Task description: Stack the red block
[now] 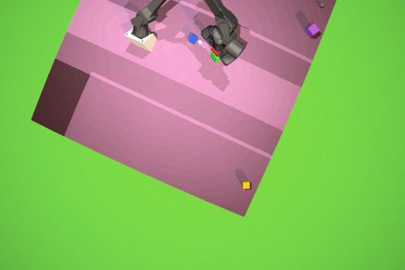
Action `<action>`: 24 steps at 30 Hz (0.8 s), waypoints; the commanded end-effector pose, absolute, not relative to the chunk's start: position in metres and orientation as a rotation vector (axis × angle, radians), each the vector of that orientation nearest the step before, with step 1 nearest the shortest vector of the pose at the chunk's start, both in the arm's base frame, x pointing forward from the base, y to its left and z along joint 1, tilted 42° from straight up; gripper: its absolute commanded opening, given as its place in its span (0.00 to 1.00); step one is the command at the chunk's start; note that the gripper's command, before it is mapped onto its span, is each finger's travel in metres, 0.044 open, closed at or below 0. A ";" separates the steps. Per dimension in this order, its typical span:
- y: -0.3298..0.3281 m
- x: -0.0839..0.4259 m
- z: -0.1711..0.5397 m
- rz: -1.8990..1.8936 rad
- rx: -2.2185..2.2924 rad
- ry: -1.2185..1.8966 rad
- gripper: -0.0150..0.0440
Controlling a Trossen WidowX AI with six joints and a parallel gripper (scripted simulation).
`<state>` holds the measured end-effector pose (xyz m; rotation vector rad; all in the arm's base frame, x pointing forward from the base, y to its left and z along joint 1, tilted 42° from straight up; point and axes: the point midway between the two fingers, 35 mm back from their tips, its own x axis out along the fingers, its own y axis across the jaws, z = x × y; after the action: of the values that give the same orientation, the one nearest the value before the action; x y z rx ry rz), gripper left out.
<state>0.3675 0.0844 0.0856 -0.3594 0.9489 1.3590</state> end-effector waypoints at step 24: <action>0.100 0.367 0.067 1.350 -0.349 0.947 0.25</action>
<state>0.3660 0.1006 0.0656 -0.3542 0.9506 1.3518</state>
